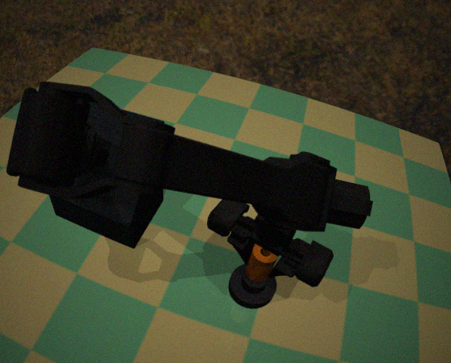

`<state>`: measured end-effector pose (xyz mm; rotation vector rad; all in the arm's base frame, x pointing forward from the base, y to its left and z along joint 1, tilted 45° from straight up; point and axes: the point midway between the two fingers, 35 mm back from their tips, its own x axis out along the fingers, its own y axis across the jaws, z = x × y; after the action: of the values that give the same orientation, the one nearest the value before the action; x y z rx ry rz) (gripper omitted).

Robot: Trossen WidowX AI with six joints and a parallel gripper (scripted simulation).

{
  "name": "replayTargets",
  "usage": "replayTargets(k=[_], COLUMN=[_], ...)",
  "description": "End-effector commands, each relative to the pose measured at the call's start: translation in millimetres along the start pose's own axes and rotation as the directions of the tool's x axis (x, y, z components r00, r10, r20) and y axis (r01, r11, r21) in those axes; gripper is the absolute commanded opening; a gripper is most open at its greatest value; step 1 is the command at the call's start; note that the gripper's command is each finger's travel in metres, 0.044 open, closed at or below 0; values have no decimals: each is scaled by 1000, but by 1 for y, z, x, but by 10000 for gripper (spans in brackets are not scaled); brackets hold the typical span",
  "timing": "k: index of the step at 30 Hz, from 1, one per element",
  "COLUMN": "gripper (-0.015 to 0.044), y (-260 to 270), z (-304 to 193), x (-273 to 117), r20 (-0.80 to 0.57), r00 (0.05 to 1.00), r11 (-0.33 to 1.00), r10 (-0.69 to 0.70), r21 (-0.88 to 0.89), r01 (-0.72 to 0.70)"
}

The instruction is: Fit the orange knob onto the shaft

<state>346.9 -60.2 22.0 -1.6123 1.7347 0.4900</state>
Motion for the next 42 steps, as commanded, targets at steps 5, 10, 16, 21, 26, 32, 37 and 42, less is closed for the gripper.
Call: replayTargets(k=[5, 10, 16, 21, 26, 32, 37, 42], gripper=[0, 0, 0, 0, 0, 0, 0, 0], y=[0, 1, 1, 1, 1, -1, -3, -2], z=[1, 2, 1, 1, 0, 0, 1, 2], x=[2, 2, 2, 1, -3, -3, -1, 0], r20=[2, 2, 2, 2, 2, 2, 2, 2], r00=[1000, 1000, 1000, 1000, 1000, 1000, 1000, 1000], r11=[1000, 1000, 1000, 1000, 1000, 988, 978, 978], r10=[-2, -2, -2, -2, -2, -2, -2, -2], r21=[-2, -2, -2, -2, -2, -152, -210, -210], r01=[2, 2, 2, 2, 2, 2, 3, 3])
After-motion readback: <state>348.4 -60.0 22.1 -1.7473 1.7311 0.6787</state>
